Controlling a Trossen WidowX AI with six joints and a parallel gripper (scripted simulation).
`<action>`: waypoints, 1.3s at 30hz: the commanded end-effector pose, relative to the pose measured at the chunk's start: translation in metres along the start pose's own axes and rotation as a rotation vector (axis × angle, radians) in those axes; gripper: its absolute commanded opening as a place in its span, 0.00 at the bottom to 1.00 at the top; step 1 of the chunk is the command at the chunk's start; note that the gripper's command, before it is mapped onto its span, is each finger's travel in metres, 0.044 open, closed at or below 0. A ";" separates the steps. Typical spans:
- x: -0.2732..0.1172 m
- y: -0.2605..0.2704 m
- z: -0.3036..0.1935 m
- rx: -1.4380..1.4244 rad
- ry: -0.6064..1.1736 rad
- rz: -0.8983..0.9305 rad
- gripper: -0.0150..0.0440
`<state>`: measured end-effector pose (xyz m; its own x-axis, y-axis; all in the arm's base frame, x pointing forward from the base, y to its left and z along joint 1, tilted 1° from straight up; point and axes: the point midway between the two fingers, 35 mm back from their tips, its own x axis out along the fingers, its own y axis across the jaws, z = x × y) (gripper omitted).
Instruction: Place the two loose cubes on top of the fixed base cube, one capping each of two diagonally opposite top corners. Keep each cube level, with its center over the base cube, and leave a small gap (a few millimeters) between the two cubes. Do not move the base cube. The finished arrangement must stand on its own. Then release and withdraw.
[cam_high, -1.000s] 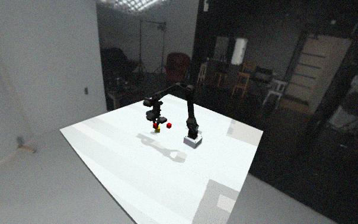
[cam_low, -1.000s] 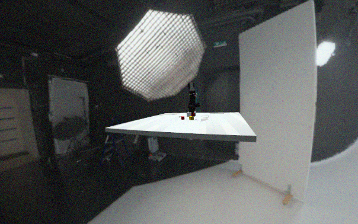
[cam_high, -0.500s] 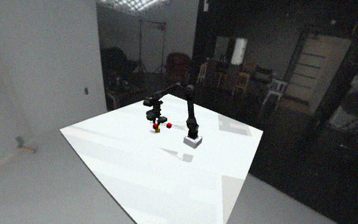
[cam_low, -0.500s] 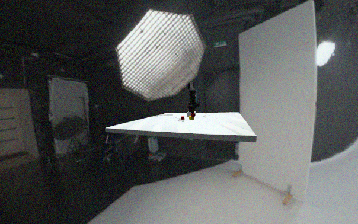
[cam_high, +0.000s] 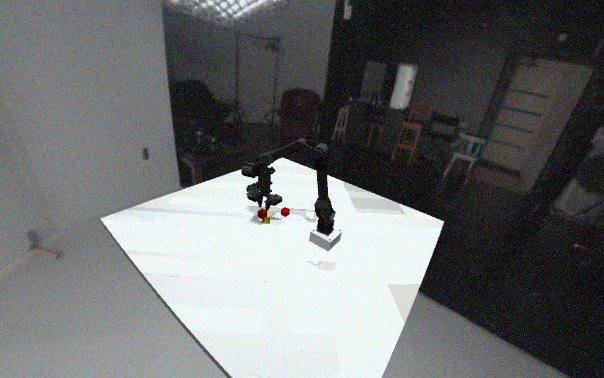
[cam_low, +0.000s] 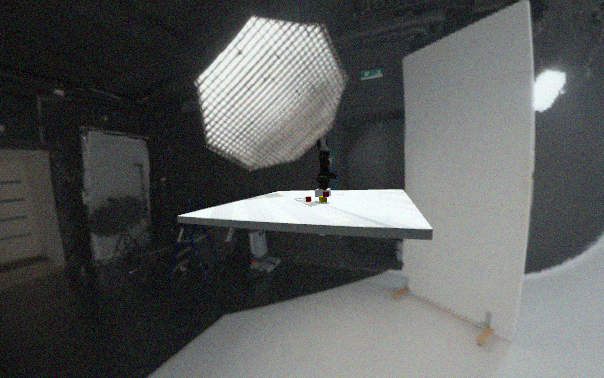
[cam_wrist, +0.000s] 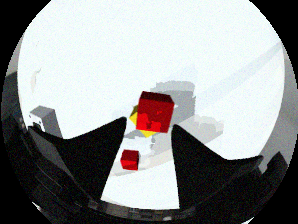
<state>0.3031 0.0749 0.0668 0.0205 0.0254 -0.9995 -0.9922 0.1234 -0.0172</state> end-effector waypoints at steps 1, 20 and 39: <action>-0.008 -0.002 0.001 -0.001 -0.005 -0.014 0.60; -0.012 -0.001 0.000 0.011 -0.002 -0.007 0.65; -0.025 0.000 -0.059 1.208 -0.001 -0.008 0.70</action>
<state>0.3014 0.0294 0.0871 0.0275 0.0215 -0.9994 -0.5006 0.8657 0.0049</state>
